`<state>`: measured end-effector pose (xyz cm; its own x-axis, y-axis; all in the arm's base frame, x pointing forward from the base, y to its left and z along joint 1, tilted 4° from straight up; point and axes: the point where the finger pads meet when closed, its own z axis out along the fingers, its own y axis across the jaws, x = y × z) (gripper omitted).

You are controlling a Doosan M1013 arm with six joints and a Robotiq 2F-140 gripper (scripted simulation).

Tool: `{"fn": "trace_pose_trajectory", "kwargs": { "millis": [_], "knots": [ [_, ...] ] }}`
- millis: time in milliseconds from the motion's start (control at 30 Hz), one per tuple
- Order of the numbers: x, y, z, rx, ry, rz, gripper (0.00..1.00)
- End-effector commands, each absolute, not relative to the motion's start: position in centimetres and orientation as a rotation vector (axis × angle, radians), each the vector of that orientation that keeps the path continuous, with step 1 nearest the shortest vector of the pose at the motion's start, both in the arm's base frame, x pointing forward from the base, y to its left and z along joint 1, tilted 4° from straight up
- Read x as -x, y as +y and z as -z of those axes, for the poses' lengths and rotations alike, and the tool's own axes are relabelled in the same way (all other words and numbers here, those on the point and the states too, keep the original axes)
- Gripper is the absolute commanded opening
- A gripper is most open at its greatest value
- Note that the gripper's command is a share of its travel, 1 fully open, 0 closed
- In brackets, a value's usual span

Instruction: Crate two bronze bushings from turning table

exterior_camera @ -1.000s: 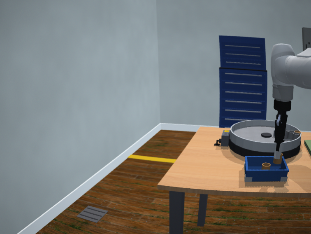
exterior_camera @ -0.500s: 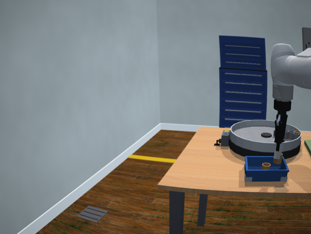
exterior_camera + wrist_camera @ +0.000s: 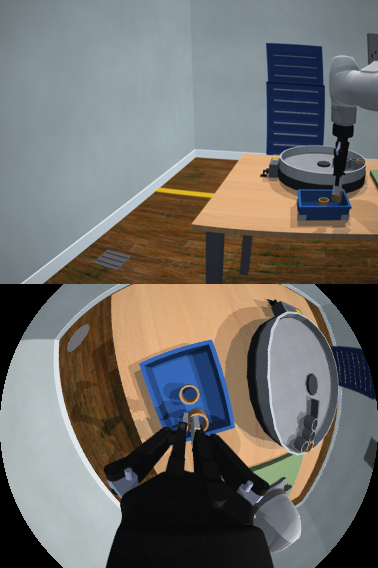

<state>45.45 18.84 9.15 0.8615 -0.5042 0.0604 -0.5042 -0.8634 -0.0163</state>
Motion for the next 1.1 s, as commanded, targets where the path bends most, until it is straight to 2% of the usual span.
{"fn": "trace_pose_trajectory", "kwargs": {
  "millis": [0,1067],
  "knots": [
    [-45.5,18.4,-8.1,-3.028,-0.820,-0.099,0.00],
    [-45.7,18.4,-5.9,-3.028,-0.820,-0.099,0.00]
  ]
}}
